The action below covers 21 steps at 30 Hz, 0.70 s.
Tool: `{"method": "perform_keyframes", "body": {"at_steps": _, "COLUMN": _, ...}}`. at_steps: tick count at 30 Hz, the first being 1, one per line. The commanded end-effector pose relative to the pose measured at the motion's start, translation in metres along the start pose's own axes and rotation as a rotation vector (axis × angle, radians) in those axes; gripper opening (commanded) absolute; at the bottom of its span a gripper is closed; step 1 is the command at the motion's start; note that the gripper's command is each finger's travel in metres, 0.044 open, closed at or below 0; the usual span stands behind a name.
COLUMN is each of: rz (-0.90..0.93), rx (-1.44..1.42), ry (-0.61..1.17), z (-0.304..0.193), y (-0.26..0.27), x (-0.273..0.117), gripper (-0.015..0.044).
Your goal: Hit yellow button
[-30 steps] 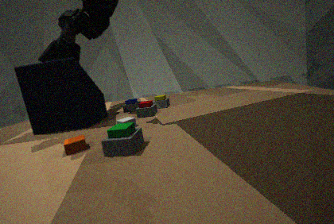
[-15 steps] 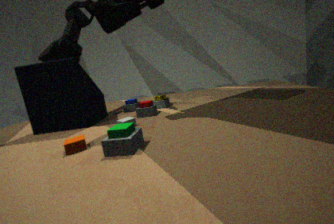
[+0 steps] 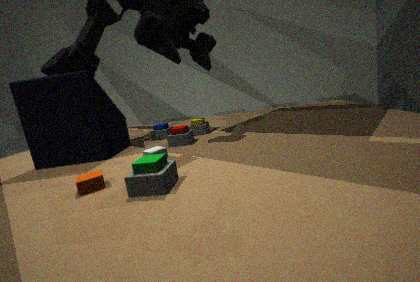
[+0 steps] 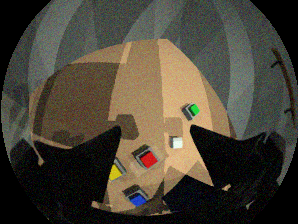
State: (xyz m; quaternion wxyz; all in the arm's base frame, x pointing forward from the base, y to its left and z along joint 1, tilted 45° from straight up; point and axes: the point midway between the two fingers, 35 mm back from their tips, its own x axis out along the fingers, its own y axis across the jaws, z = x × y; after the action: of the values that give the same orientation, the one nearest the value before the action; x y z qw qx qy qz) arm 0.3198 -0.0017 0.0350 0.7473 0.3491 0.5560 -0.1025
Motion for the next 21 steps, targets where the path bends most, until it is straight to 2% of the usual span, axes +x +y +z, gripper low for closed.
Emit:
{"method": "perform_keyframes", "body": {"at_steps": 1, "rz": 0.273, "rx": -0.429, "ry": 0.489, "z": -0.062, "y": 0.057, "x": -0.023, "gripper": 0.04}}
{"method": "perform_keyframes", "body": {"at_steps": 5, "rz": 0.362, "rx": -0.491, "ry": 0.569, "z": -0.072, "y": 0.07, "x": -0.033, "gripper": 0.04}}
{"method": "perform_keyframes", "body": {"at_steps": 20, "rz": 0.363, "rx": -0.492, "ry": 0.57, "z": -0.072, "y": 0.07, "x": -0.033, "gripper": 0.04}}
{"method": "perform_keyframes", "body": {"at_steps": 21, "rz": 0.363, "rx": -0.492, "ry": 0.57, "z": -0.074, "y": 0.071, "x": -0.031, "gripper": 0.0374}}
